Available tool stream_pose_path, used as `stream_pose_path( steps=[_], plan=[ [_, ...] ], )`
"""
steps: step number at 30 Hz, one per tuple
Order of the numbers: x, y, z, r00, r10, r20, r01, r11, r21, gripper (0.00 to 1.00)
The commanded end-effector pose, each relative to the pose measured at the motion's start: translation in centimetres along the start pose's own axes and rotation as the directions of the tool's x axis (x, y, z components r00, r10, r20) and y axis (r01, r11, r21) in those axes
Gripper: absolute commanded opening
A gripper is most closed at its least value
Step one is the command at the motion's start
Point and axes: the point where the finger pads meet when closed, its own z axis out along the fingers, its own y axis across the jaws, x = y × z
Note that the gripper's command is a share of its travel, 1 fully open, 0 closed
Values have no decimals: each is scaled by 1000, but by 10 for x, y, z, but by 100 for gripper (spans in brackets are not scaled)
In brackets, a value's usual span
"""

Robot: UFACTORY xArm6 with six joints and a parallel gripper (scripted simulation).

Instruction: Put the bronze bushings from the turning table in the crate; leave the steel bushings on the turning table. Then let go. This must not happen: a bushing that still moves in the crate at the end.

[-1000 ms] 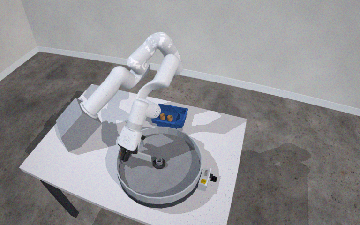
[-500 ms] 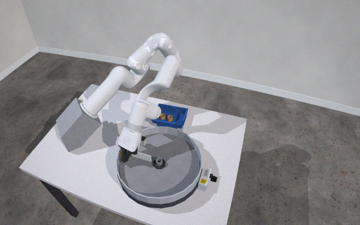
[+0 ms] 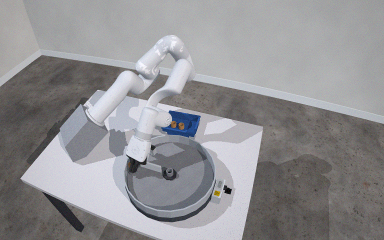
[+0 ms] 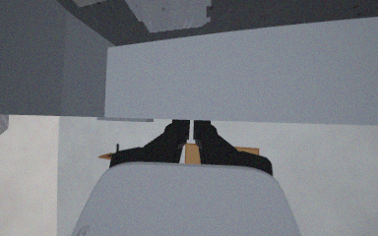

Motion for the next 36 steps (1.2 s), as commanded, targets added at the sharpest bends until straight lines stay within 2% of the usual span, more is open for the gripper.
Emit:
stream_pose_path(
  steps=[1,30,36],
  plan=[
    [0,0,0,1000,1,1,-1,1000,0,0],
    [0,0,0,1000,1,1,-1,1000,0,0],
    [-6,0,-7,1000,1,1,-1,1000,0,0]
  ],
)
